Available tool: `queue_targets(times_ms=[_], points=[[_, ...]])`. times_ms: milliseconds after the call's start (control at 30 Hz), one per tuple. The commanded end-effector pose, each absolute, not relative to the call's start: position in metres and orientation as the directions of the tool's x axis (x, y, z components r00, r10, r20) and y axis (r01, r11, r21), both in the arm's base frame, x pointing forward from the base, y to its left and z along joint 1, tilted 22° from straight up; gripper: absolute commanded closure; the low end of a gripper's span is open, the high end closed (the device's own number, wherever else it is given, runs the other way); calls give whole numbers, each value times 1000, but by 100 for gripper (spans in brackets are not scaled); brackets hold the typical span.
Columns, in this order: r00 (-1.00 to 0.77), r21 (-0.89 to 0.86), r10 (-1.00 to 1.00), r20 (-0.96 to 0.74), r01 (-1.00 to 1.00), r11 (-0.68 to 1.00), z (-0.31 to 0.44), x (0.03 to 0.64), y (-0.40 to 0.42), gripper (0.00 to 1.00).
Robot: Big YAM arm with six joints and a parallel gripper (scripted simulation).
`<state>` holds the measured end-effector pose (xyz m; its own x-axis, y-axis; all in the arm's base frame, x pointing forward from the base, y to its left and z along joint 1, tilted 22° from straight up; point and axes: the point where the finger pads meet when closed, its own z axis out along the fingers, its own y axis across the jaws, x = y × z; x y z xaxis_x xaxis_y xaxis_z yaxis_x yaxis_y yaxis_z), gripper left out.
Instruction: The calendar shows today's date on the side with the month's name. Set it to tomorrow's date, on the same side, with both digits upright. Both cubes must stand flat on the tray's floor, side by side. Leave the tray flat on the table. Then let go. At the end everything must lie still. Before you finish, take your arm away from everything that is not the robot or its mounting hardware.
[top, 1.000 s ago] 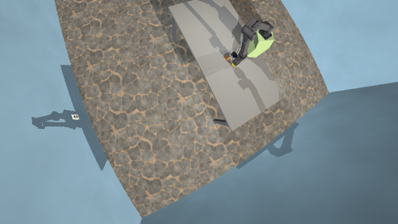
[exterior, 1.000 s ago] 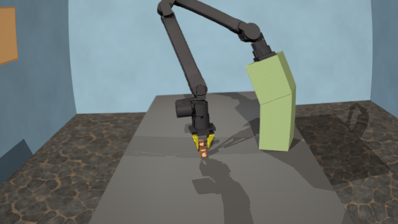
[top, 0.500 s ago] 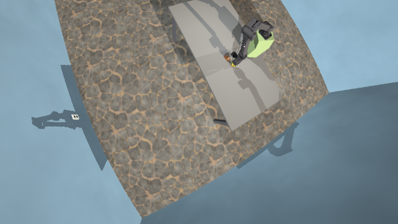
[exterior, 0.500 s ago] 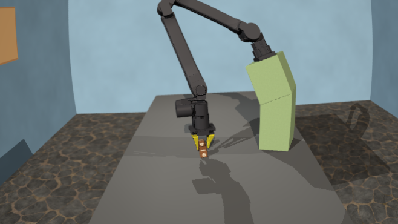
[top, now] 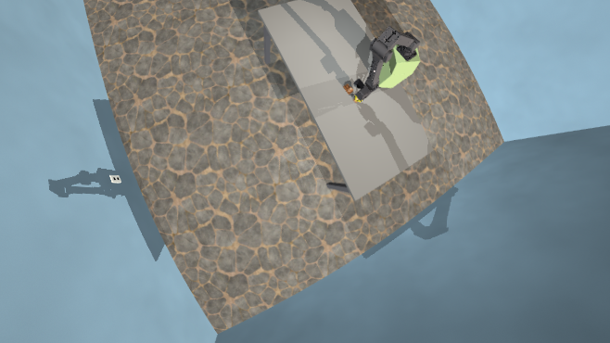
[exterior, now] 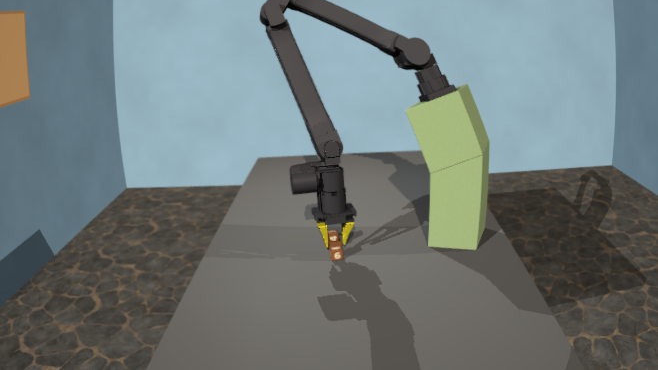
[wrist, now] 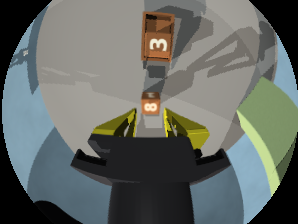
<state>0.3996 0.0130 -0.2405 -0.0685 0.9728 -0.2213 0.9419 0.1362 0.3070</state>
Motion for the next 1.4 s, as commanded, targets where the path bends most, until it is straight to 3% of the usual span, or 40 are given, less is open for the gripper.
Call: queue_targets(times_ms=[0,1367], points=[[-67,303,972,-225,943,136,-245,396,6,55],[-69,295,972,-226,946,136,-245,391,4,55]])
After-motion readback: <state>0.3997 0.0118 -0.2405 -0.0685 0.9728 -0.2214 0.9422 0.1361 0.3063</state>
